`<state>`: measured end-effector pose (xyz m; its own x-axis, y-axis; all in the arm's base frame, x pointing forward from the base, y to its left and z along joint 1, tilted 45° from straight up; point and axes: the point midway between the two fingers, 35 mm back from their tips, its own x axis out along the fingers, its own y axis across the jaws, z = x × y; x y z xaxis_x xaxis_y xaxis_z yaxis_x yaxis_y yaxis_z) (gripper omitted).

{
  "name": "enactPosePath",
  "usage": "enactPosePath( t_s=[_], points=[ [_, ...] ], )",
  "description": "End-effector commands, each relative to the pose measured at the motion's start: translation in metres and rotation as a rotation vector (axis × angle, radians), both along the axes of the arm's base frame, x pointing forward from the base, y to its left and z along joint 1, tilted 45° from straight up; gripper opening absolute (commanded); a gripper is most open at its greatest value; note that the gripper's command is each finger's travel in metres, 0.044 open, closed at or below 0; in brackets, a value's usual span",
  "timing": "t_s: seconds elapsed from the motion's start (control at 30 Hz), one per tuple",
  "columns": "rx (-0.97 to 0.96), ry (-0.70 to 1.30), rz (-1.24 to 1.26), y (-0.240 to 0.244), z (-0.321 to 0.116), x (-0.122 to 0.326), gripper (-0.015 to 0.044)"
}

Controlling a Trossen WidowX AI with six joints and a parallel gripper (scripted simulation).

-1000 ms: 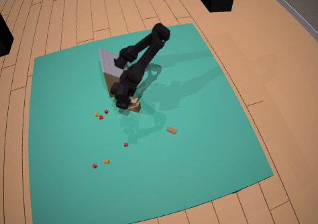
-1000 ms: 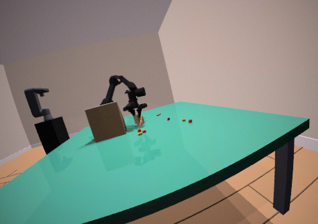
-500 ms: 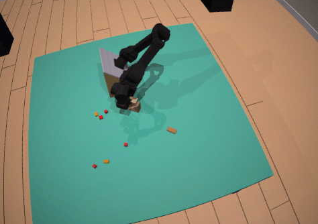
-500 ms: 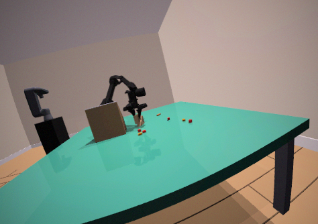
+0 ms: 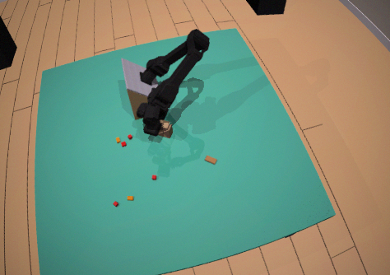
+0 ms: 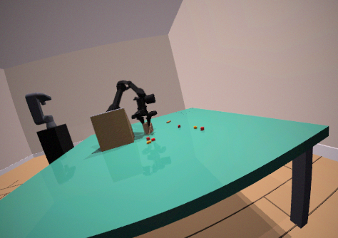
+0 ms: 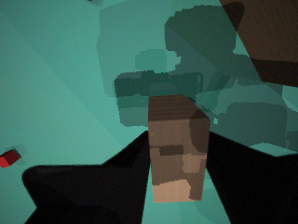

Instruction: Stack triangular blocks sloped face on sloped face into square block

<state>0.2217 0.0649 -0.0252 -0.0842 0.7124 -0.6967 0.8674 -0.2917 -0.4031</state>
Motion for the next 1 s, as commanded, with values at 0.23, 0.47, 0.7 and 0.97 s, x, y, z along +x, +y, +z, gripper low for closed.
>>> enactPosePath(
  t_s=[0.23, 0.47, 0.7, 0.97],
  points=[
    [0.007, 0.005, -0.003, 0.0081, -0.003, 0.0001, 0.0],
    [0.008, 0.004, -0.001, 0.0121, -0.0049, 0.0004, 0.0],
    [0.009, 0.004, -0.001, 0.0135, -0.0057, 0.0005, 0.0],
    [0.008, 0.007, -0.004, 0.0135, -0.0058, 0.0005, 0.0]
  ],
)
